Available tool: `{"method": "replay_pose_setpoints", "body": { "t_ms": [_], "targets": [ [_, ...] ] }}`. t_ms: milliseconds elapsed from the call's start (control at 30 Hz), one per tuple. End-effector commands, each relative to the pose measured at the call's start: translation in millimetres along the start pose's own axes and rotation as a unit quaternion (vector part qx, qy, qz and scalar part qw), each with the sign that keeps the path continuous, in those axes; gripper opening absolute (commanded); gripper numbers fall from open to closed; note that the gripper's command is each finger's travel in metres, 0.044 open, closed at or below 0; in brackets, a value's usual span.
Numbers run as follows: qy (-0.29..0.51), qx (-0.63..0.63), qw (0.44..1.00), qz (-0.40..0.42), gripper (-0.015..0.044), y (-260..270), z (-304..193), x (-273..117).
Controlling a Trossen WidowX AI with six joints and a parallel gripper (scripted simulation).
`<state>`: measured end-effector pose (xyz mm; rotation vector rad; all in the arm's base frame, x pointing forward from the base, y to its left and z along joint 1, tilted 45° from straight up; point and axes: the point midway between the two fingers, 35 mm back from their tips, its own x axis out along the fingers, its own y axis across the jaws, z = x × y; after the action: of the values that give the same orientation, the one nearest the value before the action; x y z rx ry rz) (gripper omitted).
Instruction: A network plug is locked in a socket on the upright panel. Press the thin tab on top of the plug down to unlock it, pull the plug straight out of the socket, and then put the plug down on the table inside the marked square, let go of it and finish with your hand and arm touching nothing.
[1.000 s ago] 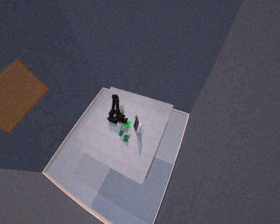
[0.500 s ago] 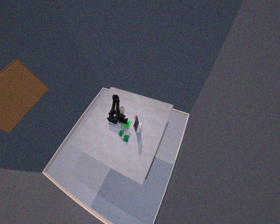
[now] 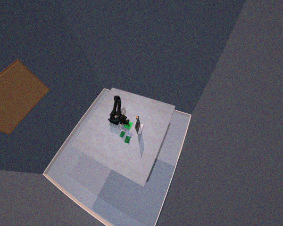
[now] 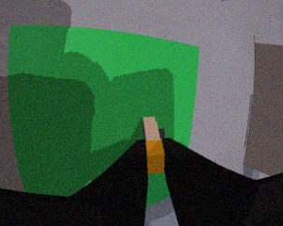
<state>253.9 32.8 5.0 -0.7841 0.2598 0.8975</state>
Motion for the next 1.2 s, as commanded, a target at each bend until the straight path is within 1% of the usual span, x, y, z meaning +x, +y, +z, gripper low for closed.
{"method": "replay_pose_setpoints", "body": {
  "t_ms": [0,233,433,1167],
  "targets": [
    [0.002,0.004,1.000,0.001,0.0000,1.4,-0.2,1.8],
    [0.000,0.000,1.000,0.000,0.0000,0.3,0.3,0.7],
    [0.000,0.000,1.000,0.000,0.0156,0.3,0.3,0.7],
    [0.002,0.001,1.000,0.002,0.0156,0.1,-1.5,-13.1]
  ]
}}
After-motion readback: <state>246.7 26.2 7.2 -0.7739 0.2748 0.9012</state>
